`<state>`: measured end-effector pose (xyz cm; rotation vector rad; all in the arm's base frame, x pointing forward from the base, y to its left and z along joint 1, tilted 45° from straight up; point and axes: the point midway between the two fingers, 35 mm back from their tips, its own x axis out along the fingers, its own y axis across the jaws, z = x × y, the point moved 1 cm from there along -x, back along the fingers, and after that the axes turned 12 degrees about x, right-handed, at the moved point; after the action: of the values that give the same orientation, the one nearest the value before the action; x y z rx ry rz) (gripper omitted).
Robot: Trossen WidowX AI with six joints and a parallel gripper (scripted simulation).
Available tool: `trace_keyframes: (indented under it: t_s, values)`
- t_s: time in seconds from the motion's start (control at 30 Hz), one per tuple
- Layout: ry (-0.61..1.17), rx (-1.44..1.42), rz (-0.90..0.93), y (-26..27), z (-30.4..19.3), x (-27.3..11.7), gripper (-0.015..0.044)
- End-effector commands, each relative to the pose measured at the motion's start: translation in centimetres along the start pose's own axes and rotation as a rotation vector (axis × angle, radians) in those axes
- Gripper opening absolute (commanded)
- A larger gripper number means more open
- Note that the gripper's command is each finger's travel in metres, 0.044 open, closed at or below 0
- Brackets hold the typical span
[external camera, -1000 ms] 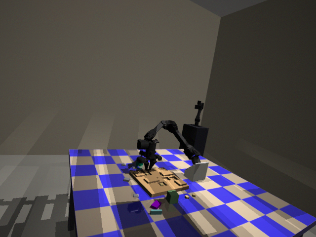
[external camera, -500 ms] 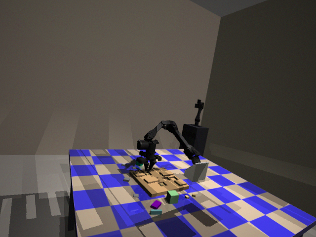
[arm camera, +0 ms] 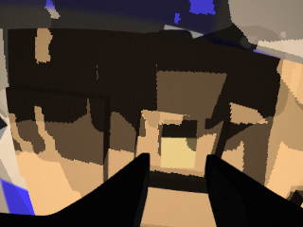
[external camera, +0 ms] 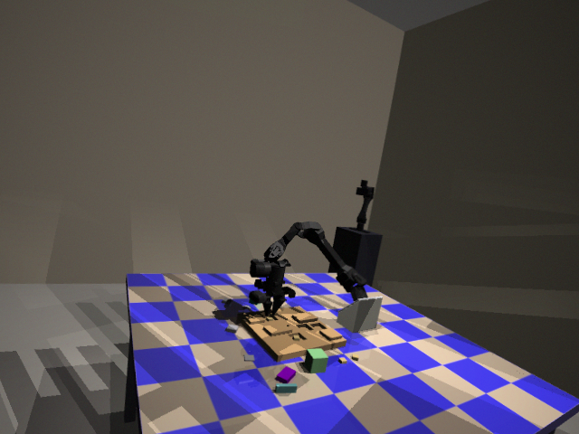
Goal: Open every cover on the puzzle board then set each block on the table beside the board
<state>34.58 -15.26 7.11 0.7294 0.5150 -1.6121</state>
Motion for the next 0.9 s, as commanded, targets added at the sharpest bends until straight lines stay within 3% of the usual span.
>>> trace_keyframes:
  t_s: [0.0,0.87]
  values:
    - [-0.002,-0.009,-0.003,-0.1,-0.2,0.6,0.0144]
    - [-0.002,-0.002,-0.002,-0.1,0.0,1.5,0.0137]
